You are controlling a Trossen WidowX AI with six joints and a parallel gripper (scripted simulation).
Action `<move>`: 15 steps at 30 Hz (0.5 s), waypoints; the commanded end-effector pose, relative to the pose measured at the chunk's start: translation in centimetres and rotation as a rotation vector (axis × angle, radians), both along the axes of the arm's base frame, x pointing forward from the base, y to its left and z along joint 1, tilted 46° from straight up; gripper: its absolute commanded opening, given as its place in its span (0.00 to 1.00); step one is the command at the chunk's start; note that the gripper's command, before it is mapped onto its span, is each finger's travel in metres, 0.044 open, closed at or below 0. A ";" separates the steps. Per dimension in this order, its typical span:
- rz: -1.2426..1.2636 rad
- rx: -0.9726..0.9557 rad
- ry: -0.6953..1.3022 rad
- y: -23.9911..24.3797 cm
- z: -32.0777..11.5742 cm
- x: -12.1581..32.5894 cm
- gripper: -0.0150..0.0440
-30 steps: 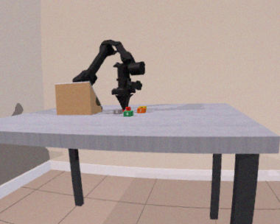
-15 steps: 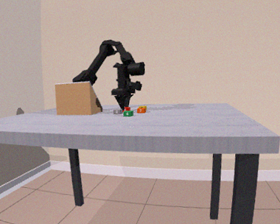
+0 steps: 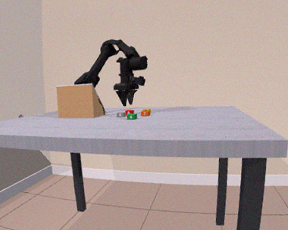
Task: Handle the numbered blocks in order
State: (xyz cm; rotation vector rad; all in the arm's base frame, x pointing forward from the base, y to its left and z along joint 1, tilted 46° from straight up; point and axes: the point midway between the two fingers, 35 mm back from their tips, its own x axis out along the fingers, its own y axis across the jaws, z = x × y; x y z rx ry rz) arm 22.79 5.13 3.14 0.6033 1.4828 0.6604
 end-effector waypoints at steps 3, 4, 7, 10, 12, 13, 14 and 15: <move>0.001 -0.012 -0.005 -4.3 3.9 0.5 0.71; 0.001 -0.010 -0.004 -5.3 4.9 0.4 0.67; 0.002 -0.008 -0.004 -6.0 5.7 0.2 0.53; 0.002 -0.008 -0.004 -6.0 5.7 0.2 0.46; 0.002 -0.008 -0.004 -6.0 5.7 0.2 0.46; 0.002 -0.008 -0.004 -6.0 5.7 0.2 0.46; 0.002 -0.008 -0.004 -6.0 5.7 0.2 0.46; 0.002 -0.008 -0.004 -6.0 5.7 0.2 0.46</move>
